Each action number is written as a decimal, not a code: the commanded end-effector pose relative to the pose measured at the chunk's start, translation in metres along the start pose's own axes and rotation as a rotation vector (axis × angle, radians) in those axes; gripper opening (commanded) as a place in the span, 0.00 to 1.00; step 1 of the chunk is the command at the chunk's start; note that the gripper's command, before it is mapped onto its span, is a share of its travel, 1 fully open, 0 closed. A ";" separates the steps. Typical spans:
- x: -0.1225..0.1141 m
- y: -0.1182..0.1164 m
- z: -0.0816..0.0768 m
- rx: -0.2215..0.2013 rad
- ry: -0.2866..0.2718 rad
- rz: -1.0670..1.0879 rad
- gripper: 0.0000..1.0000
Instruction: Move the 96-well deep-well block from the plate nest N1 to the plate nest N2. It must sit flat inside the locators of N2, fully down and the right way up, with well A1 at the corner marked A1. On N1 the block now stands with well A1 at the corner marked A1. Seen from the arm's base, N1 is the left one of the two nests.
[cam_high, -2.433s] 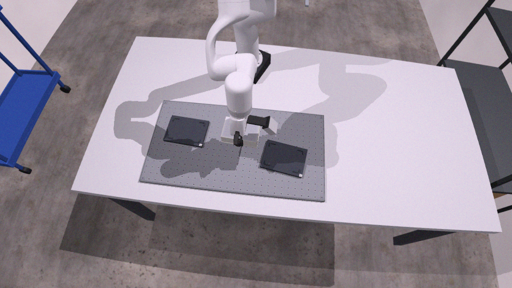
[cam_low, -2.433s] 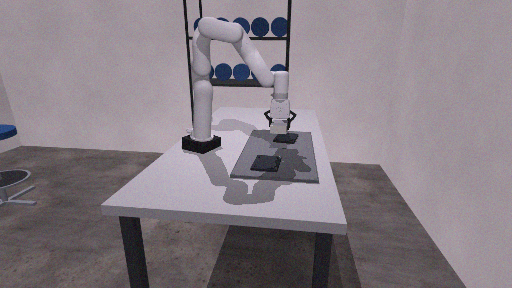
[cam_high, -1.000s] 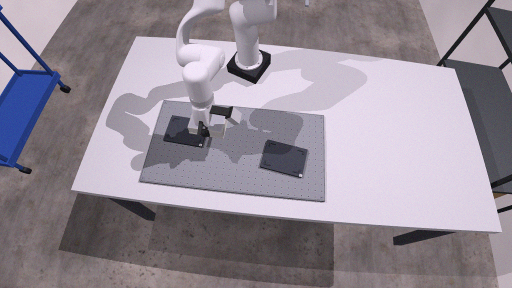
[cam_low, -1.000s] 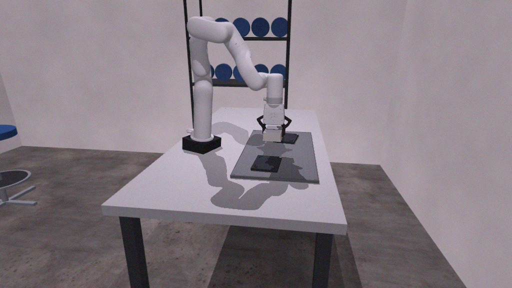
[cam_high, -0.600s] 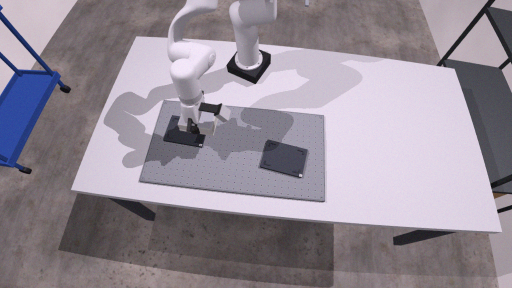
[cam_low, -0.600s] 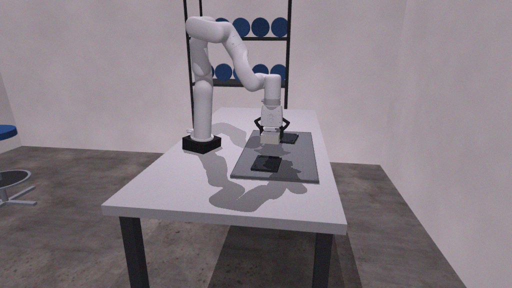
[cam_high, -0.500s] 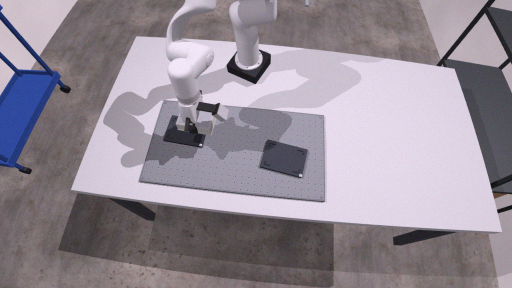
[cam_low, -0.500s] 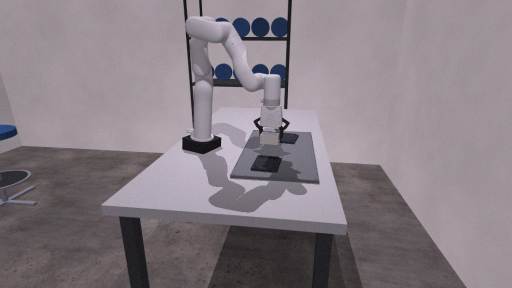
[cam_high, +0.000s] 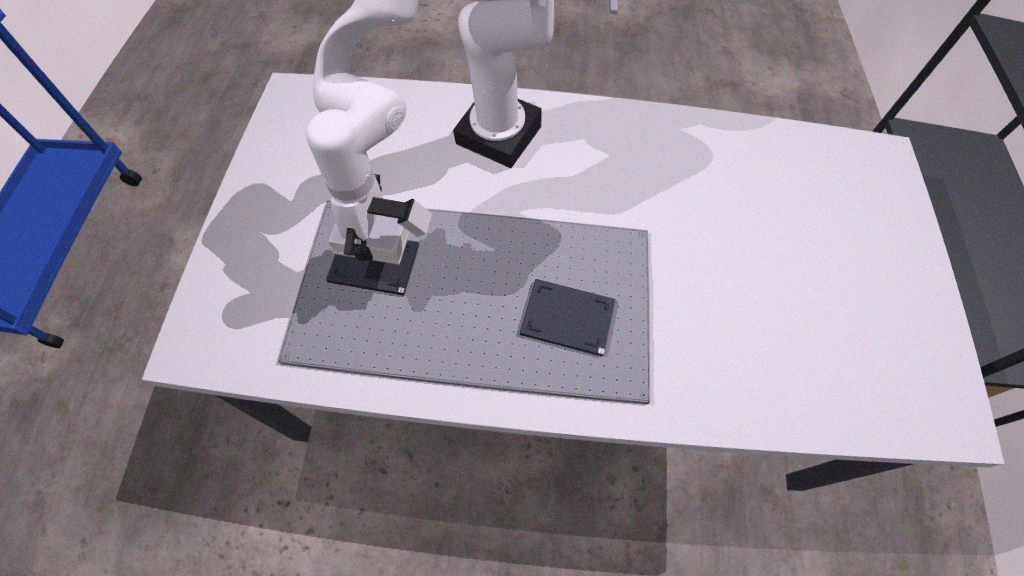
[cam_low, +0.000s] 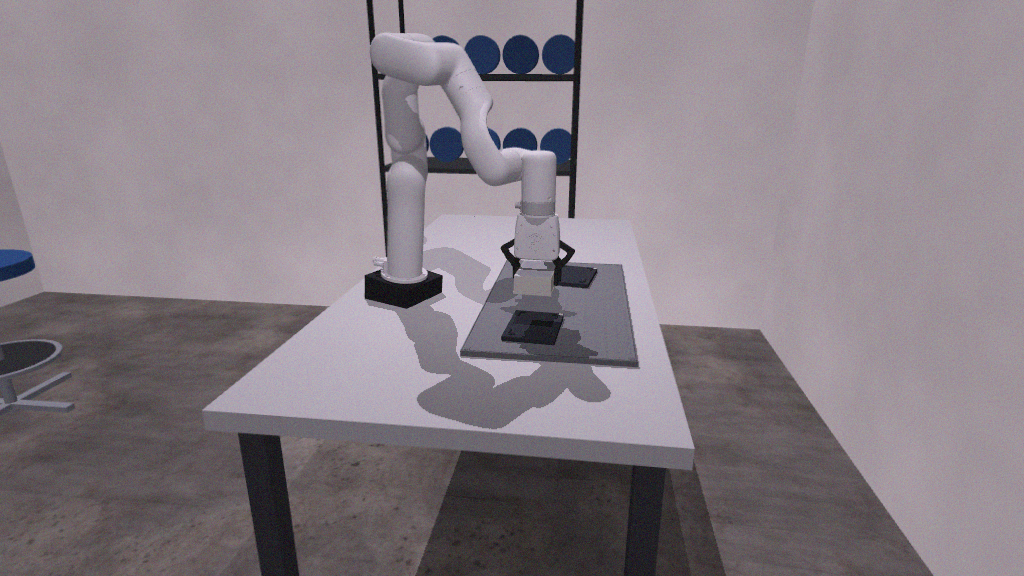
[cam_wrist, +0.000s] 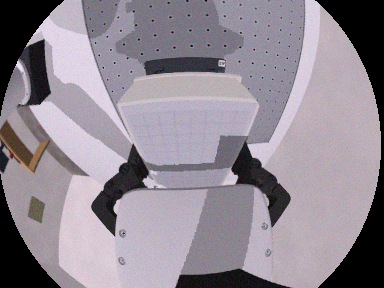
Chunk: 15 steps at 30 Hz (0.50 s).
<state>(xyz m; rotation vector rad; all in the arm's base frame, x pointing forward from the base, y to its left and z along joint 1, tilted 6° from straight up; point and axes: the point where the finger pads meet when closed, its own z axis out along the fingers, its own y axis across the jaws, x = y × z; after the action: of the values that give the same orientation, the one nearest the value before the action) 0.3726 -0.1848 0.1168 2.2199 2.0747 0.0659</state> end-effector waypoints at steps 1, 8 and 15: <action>-0.010 0.001 -0.001 -0.003 0.001 -0.001 0.00; -0.023 -0.001 -0.001 -0.003 0.001 -0.001 0.00; -0.023 -0.001 -0.001 -0.003 0.001 -0.001 0.00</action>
<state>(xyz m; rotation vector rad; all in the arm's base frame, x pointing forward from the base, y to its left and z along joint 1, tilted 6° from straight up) 0.3690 -0.2069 0.1171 2.2193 2.0780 0.0677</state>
